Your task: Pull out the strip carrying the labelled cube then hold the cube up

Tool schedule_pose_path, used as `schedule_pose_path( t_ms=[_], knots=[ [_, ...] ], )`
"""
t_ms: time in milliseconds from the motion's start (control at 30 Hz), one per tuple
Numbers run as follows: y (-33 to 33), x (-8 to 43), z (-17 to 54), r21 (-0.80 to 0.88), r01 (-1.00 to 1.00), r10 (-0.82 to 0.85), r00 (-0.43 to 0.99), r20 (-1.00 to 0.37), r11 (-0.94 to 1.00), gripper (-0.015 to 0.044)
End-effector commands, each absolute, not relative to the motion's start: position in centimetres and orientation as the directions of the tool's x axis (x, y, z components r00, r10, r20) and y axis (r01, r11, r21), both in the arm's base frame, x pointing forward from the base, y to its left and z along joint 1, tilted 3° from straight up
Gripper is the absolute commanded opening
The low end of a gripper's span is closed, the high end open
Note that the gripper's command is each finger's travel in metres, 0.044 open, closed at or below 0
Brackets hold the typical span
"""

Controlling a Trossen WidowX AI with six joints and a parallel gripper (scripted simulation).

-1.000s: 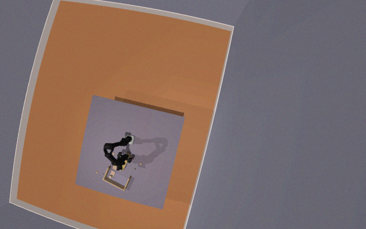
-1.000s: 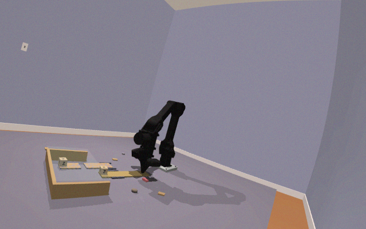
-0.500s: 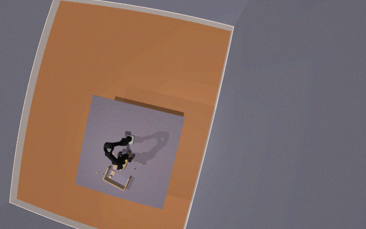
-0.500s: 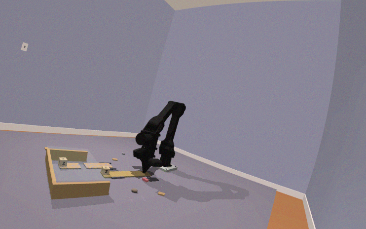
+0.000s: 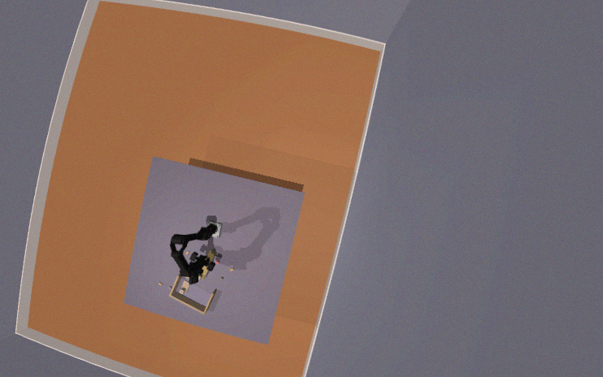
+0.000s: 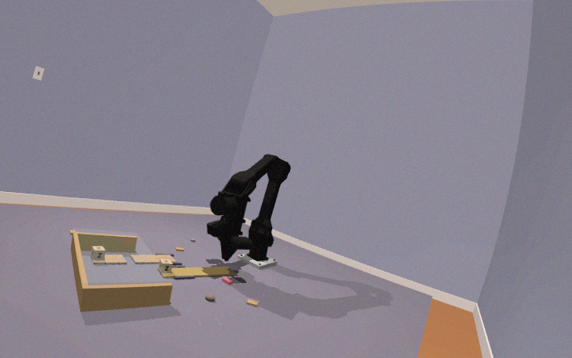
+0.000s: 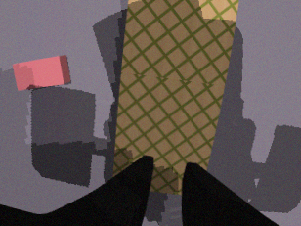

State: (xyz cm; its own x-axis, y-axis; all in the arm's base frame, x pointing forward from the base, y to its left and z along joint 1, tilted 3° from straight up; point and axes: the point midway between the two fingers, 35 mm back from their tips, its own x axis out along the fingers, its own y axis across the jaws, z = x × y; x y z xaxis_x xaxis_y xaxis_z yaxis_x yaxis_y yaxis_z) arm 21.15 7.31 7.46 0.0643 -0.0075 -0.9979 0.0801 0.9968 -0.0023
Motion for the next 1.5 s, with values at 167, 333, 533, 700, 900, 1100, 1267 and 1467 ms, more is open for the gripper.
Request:
schedule_pose_path(
  t_ms=[167, 333, 533, 700, 900, 1100, 1267, 1467],
  knots=[
    [7.0, 24.4, 8.1, 0.001, 0.122, -0.008, 0.068, -0.998, 0.992, 0.0289],
    [6.9, 26.1, 8.4, 0.001, 0.122, -0.008, 0.07, -0.998, 0.992, 0.042],
    [6.7, 28.2, 8.8, 0.001, 0.123, -0.008, 0.071, -0.997, 0.992, 0.044],
    [6.5, 30.0, 9.2, 0.001, 0.123, -0.008, 0.073, -0.997, 0.992, 0.044],
    [6.3, 32.1, 9.6, 0.001, 0.123, -0.009, 0.074, -0.997, 0.992, 0.044],
    [6.1, 34.2, 10.0, 0.001, 0.123, -0.009, 0.076, -0.997, 0.992, 0.044],
    [5.9, 36.0, 10.4, 0.001, 0.123, -0.009, 0.078, -0.997, 0.992, 0.044],
    [5.8, 38.1, 10.9, 0.001, 0.123, -0.009, 0.079, -0.997, 0.992, 0.044]
  ],
)
